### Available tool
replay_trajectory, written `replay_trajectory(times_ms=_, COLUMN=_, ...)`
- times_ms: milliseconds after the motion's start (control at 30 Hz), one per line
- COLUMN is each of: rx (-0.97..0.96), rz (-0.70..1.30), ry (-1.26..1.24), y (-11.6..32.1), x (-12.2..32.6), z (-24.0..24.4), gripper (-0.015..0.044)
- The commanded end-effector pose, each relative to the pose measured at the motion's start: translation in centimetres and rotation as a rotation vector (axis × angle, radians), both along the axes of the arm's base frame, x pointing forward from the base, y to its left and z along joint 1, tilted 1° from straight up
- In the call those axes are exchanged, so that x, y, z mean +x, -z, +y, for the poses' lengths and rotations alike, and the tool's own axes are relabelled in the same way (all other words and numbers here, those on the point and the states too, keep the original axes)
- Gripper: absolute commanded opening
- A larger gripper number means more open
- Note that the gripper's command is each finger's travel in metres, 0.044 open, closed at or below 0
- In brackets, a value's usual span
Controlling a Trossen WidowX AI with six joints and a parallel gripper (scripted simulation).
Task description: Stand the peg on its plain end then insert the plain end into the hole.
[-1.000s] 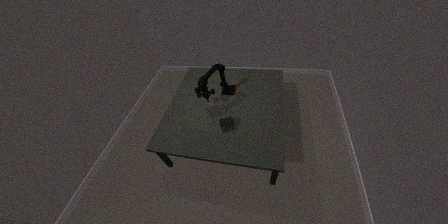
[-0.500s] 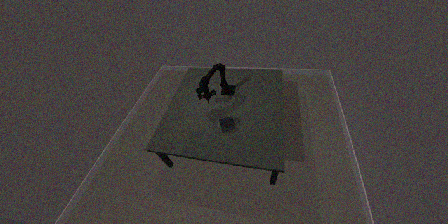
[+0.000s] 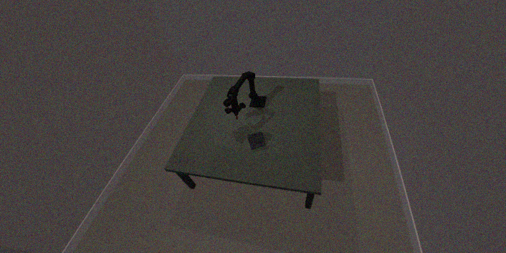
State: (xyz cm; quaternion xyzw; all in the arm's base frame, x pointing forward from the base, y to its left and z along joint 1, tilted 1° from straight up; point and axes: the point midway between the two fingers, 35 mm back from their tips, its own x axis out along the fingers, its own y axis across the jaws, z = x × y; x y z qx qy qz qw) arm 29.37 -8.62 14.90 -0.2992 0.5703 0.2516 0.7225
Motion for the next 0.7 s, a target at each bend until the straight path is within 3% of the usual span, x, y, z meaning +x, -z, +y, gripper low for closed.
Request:
replay_trajectory(times_ms=0, rx=0.001, rz=-0.028, ry=-0.044, y=-0.1, x=0.5, z=0.7, gripper=0.0000)
replay_trajectory(times_ms=667, rx=-0.001, rz=-0.155, ry=-0.226, y=-0.9, x=2.8, z=4.2, gripper=0.0000)
